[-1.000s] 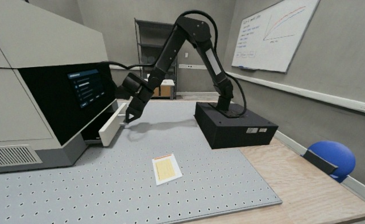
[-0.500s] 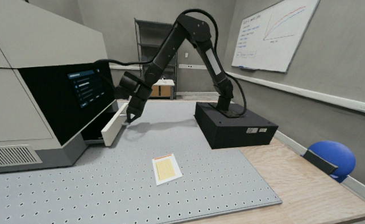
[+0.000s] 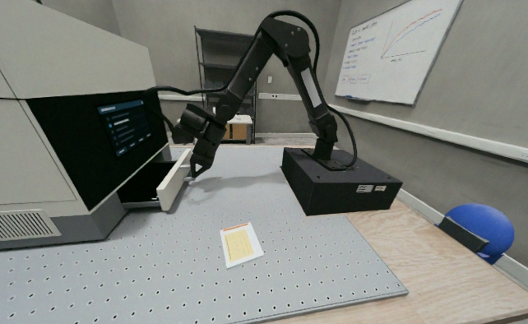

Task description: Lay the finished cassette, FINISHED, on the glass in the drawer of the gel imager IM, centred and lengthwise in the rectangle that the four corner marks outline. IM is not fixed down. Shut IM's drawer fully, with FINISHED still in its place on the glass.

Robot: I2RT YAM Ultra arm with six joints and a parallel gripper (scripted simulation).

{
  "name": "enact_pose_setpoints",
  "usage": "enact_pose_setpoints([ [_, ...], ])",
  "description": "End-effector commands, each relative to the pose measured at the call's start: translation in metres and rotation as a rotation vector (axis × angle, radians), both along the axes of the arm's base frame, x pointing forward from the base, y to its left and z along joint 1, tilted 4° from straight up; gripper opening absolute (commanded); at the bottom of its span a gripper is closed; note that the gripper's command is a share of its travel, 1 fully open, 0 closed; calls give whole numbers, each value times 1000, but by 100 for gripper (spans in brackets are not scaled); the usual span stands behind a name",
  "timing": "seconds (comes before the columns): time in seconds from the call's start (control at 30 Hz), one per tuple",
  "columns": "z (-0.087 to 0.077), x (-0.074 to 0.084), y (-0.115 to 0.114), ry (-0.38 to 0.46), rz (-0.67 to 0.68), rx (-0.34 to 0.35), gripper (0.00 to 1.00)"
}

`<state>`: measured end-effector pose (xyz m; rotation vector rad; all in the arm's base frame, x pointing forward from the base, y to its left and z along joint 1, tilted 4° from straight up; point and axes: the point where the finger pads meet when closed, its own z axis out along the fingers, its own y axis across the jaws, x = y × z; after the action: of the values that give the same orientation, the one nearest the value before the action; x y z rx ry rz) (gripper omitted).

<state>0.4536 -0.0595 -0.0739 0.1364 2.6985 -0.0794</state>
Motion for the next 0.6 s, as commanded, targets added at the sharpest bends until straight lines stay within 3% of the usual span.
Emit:
enact_pose_setpoints([
  [0.0,12,-11,0,11,-17,-8,0],
  [0.4,12,-23,1,12,-17,-8,0],
  [0.57,18,-15,0,-8,-17,-10,0],
])
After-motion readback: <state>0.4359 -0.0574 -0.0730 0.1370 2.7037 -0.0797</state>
